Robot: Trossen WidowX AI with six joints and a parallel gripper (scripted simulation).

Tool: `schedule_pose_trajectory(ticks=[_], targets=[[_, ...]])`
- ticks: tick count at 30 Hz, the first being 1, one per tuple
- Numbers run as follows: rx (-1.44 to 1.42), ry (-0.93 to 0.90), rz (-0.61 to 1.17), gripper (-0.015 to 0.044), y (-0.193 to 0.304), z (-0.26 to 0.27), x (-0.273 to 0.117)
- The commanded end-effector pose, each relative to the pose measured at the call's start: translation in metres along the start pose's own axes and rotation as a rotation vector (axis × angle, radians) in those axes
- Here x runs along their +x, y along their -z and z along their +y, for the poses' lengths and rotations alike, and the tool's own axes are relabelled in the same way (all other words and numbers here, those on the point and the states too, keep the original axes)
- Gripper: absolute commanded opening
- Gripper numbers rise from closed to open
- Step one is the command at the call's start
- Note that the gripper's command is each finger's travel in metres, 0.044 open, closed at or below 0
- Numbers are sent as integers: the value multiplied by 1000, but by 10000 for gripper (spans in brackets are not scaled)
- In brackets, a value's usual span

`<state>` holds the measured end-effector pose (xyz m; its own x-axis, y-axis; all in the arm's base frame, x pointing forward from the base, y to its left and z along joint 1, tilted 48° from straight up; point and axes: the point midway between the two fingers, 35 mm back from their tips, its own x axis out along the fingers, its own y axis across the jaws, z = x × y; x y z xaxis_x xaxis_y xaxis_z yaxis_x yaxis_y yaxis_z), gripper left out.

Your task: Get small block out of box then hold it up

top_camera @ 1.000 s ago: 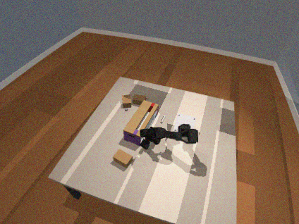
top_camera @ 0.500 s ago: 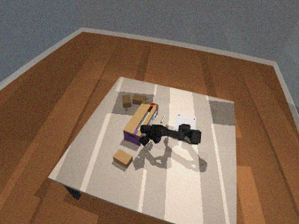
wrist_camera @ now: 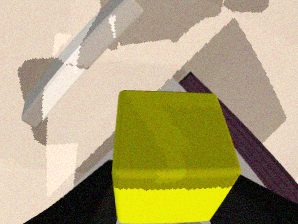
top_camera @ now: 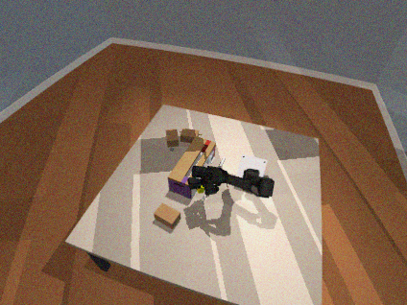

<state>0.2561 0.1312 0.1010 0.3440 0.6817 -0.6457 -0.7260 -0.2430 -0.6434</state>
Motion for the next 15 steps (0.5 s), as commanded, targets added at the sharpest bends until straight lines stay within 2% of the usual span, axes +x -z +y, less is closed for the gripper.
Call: schedule_pose_trajectory(ticks=[1, 15], targets=[[183, -3, -8, 0, 2, 1, -4], [765, -24, -29, 0, 7, 7, -14]])
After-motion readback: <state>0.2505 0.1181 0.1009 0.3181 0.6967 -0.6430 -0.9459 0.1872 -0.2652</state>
